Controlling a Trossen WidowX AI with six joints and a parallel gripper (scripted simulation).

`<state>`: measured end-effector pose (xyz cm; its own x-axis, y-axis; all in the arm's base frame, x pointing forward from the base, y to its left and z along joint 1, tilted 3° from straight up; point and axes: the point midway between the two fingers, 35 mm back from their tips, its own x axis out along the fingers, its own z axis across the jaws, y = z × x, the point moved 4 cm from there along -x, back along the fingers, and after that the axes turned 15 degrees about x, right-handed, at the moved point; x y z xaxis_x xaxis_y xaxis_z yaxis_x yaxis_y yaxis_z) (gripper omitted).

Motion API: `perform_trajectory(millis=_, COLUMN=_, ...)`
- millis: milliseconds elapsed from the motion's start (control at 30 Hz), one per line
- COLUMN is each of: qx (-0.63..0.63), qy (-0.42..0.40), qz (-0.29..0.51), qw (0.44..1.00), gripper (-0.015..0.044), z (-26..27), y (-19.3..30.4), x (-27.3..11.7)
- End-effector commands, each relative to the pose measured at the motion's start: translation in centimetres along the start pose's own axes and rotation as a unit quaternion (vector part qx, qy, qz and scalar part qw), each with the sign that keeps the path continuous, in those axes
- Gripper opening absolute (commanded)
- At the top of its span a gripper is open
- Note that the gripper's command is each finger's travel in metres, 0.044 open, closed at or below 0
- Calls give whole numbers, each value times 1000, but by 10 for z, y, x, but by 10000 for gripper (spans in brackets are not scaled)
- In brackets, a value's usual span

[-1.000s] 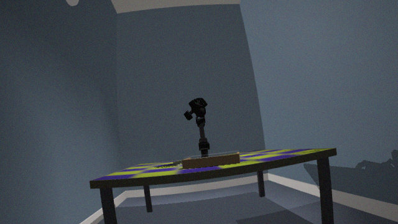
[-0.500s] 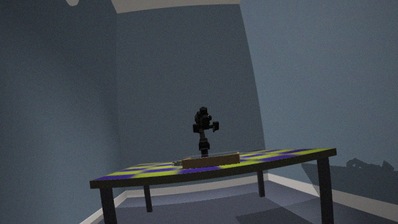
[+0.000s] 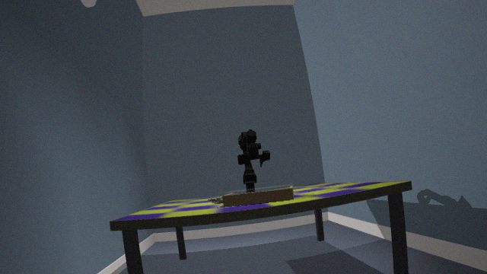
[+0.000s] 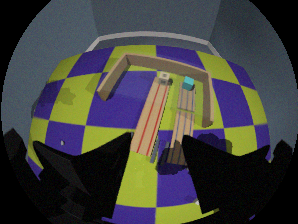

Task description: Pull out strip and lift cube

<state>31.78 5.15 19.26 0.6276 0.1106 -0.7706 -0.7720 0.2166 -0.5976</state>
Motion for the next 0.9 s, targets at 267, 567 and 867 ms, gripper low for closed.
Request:
perform_trajectory(millis=267, qx=85, qy=110, qz=252, qw=958, gripper=0, z=15, y=0, x=79)
perform_trajectory(millis=567, qx=106, qy=153, qz=318, qw=930, gripper=0, z=18, y=7, x=103)
perform_trajectory(millis=867, qx=106, qy=153, qz=318, qw=930, gripper=0, z=16, y=14, x=113)
